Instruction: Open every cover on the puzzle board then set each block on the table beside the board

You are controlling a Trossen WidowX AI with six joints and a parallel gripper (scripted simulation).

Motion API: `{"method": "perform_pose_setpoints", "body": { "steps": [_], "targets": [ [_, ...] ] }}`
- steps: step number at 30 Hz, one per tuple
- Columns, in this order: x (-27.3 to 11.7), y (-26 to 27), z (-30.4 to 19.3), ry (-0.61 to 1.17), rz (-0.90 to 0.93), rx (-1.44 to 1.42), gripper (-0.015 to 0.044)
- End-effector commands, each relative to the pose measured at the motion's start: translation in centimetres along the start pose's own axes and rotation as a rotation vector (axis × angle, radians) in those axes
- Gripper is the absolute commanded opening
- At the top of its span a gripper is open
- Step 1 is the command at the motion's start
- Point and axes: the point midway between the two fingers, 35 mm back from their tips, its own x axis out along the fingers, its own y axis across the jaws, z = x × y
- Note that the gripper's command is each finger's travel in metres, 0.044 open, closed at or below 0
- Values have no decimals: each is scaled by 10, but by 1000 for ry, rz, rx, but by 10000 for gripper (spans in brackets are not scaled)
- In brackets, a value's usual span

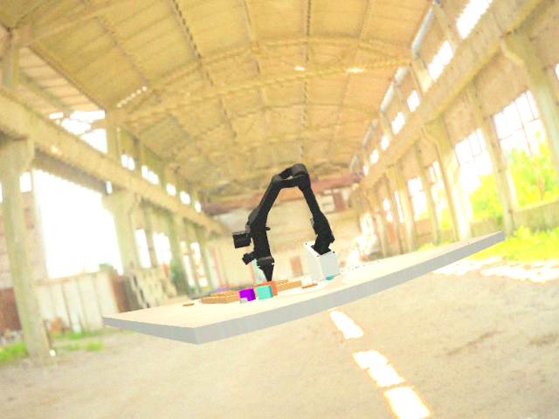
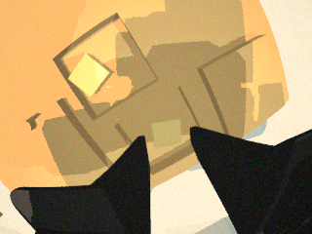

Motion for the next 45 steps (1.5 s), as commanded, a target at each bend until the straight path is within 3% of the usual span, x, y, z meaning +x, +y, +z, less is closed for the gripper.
{"method": "perform_pose_setpoints", "body": {
  "steps": [1, 31, 40, 45],
  "targets": [
    [6, 0, -3, 9, 3, 9, 144],
    [17, 0, -3, 9, 3, 9, 144],
    [15, 0, -2, 5, 1, 2, 84],
    [15, 0, -2, 5, 1, 2, 80]
  ]
}}
